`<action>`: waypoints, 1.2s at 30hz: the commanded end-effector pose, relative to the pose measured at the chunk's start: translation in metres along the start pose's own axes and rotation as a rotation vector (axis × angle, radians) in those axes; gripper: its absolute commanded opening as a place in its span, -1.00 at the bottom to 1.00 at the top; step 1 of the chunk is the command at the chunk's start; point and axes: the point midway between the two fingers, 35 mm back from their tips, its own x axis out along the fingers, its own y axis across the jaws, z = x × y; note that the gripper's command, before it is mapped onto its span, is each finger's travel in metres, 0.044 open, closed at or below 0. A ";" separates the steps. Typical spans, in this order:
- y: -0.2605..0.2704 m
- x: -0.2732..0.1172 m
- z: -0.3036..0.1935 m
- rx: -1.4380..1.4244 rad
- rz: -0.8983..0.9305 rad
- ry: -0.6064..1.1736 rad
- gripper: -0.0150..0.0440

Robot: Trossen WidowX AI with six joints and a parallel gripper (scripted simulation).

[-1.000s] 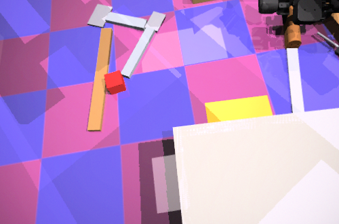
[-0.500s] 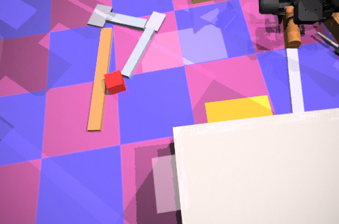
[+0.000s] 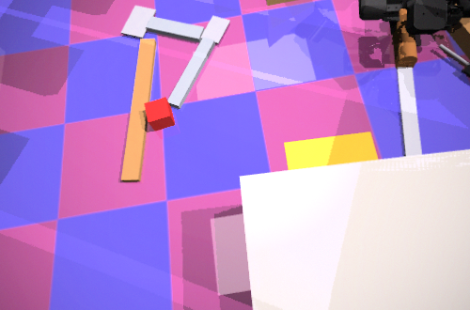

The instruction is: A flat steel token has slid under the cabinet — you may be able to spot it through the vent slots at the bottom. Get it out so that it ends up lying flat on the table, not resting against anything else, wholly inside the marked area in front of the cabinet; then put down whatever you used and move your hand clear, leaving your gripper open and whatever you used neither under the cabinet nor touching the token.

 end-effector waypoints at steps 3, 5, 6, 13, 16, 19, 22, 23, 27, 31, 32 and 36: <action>0.000 0.000 0.000 -0.001 0.000 0.000 -0.05; 0.000 0.000 0.000 -0.001 0.000 0.000 -0.09; 0.000 0.000 0.000 -0.001 0.000 0.000 -0.11; 0.000 0.000 0.000 -0.001 0.000 0.000 -0.49; 0.000 0.000 0.002 0.003 -0.001 0.000 -0.49; 0.000 0.000 0.005 0.010 -0.001 0.000 -0.49; 0.000 0.000 0.009 0.018 -0.002 -0.001 -0.49; 0.000 0.000 0.010 0.020 -0.002 -0.001 -0.49; -0.001 0.000 0.015 0.028 -0.003 -0.001 -0.49; -0.001 0.000 0.019 0.033 -0.004 -0.001 -0.49; -0.001 0.000 0.020 0.035 -0.004 -0.001 -0.49; -0.001 0.000 0.025 0.039 -0.004 -0.002 -0.49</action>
